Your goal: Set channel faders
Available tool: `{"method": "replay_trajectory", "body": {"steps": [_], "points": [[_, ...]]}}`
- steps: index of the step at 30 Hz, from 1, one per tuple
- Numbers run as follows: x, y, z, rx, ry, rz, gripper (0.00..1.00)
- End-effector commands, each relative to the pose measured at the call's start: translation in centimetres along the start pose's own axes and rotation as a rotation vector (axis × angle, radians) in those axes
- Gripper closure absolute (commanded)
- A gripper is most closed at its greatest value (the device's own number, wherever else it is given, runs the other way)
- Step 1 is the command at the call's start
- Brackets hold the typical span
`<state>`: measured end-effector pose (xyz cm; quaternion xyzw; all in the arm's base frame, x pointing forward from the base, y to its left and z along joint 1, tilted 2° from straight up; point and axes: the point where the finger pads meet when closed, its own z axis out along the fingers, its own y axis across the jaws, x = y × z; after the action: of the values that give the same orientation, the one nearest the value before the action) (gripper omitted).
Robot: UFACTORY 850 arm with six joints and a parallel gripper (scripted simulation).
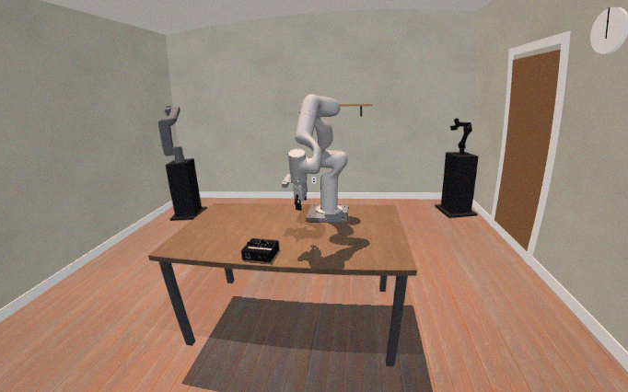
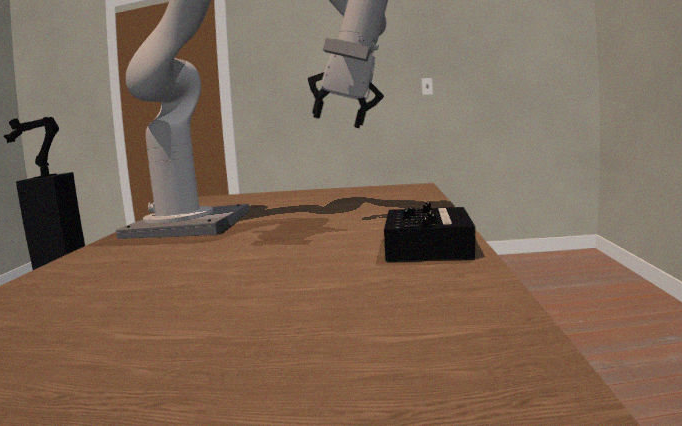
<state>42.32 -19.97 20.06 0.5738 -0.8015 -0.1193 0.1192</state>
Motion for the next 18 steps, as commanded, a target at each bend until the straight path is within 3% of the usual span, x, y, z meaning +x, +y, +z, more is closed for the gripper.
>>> {"method": "replay_trajectory", "body": {"steps": [1,3,4,6,7,10,11,13,14,16,17,18], "points": [[3.7,-6.2,-0.6,0.081,-0.044,-0.041,0.00],[3.8,-6.4,-0.6,0.081,-0.044,-0.041,0.00],[6.0,-9.1,-0.7,0.129,-0.057,-0.062,0.00],[6.3,-9.5,-0.7,0.129,-0.057,-0.062,0.00],[8.5,-11.8,-0.8,0.177,-0.065,-0.082,0.00],[9.0,-12.4,-0.8,0.177,-0.065,-0.082,0.00],[11.7,-15.0,-0.7,0.222,-0.068,-0.100,0.00],[11.7,-15.0,-0.7,0.222,-0.068,-0.100,0.00],[14.2,-16.9,-0.6,0.260,-0.066,-0.115,0.00],[14.2,-16.9,-0.6,0.260,-0.066,-0.115,0.00],[16.0,-18.3,-0.5,0.287,-0.063,-0.125,0.00],[16.0,-18.3,-0.5,0.287,-0.063,-0.125,0.00]]}}
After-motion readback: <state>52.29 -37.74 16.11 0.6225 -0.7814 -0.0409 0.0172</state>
